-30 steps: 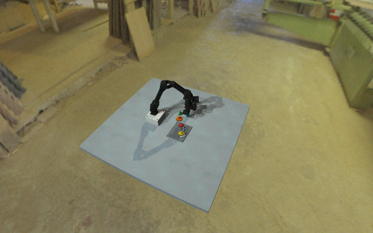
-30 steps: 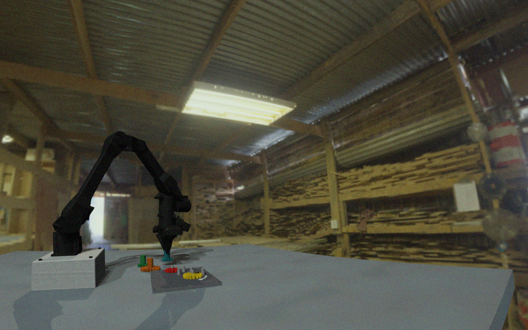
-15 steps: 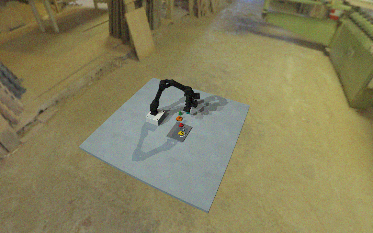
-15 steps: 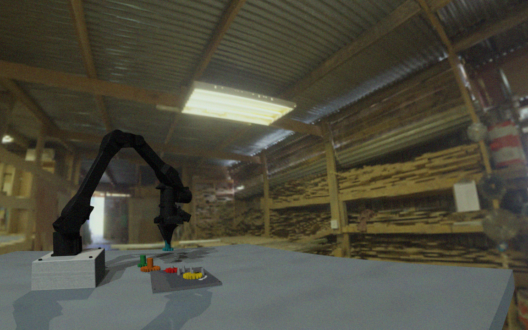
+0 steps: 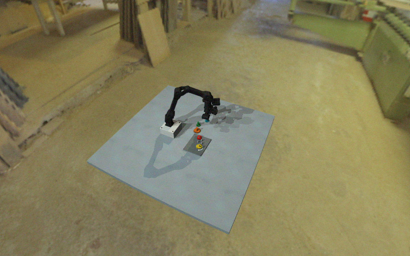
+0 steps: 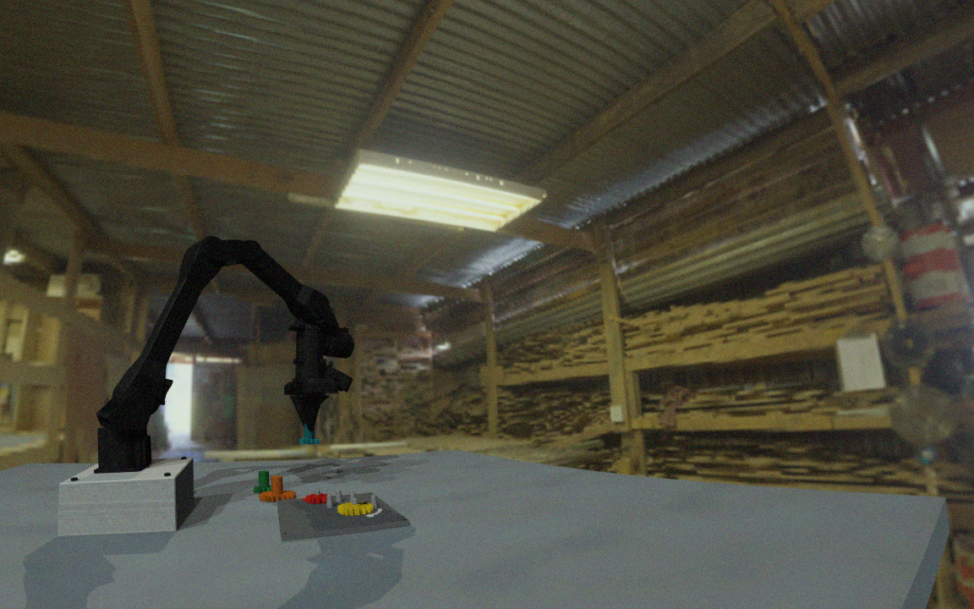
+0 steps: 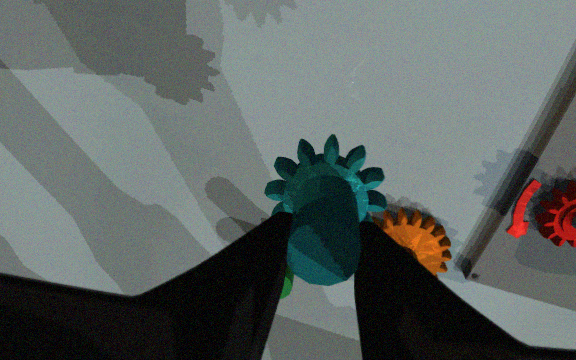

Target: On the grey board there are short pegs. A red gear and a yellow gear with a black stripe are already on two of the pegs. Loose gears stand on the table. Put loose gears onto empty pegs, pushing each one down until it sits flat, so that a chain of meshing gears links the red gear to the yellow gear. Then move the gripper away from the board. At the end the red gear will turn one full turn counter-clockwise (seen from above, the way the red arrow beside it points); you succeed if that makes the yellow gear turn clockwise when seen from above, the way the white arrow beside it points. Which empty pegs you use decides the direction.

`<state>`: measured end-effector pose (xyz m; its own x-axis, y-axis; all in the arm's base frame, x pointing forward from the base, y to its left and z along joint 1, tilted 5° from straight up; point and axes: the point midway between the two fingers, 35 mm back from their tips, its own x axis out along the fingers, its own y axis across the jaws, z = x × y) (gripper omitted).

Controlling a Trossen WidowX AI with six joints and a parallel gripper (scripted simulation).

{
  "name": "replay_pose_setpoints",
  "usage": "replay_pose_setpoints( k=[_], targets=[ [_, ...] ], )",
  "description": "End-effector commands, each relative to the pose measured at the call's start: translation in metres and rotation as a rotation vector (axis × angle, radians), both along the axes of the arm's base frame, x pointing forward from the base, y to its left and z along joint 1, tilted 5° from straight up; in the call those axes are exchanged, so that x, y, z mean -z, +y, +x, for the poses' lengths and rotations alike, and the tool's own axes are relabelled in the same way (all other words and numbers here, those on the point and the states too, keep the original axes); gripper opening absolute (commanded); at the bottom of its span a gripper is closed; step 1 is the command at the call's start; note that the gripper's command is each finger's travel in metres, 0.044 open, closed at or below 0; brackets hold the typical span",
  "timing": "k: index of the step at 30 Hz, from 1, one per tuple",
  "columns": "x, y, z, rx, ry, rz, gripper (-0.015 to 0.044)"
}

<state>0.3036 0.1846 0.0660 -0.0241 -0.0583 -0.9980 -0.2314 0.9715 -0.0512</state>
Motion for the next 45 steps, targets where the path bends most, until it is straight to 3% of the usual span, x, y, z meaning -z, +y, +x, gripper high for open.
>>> replay_pose_setpoints(
  k=[1, 17, 45],
  targets=[
    [-0.013, 0.001, 0.001, 0.005, -0.013, 0.005, 0.0],
    [-0.051, 0.002, -0.003, 0.005, -0.012, 0.005, 0.0],
    [-0.022, -0.062, 0.024, 0.004, -0.016, 0.002, 0.0]
  ],
)
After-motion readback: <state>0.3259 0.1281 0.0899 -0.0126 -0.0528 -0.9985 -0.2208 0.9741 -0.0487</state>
